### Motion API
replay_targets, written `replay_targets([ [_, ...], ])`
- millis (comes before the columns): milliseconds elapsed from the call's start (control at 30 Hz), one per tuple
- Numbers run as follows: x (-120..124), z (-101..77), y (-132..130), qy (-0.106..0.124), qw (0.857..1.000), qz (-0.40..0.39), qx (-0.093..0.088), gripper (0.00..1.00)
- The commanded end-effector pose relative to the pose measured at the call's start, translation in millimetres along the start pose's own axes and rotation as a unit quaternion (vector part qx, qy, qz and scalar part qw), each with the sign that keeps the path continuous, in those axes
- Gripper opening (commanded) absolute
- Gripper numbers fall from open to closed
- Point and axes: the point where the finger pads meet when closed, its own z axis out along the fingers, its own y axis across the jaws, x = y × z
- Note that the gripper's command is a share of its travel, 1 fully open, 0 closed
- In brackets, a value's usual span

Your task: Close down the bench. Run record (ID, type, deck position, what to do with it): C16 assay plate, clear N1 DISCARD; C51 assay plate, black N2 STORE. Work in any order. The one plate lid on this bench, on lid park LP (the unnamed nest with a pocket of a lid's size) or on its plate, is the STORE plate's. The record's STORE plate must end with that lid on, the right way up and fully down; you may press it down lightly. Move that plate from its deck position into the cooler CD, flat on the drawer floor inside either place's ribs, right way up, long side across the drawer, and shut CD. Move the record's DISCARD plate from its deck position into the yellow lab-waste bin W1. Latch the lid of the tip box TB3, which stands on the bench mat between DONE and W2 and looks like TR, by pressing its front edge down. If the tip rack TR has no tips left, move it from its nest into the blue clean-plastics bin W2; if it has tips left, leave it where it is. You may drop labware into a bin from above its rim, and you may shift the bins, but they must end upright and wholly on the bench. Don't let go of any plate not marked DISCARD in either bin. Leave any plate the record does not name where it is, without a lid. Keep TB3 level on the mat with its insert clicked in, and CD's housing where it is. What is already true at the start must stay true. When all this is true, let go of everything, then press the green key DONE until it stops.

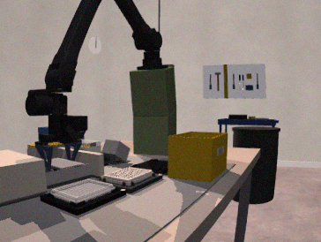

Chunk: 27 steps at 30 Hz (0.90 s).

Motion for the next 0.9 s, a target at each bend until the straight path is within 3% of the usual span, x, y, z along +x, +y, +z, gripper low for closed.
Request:
replay_targets([
  [0,-3.0,-10.6,-15.6,-0.001,1.000,-0.001,0.016,0.00],
  [433,-2.9,-10.5,-14.9,-0.001,1.000,-0.001,0.016,0.00],
  [467,-10.2,-16.0,-15.6,-0.002,1.000,-0.004,0.023,0.00],
  [733,-9.1,0.7,-7.1,-0.001,1.000,-0.004,0.011,0.00],
  [867,-9.8,-2.6,-15.2,-0.002,1.000,-0.004,0.019,0.00],
])
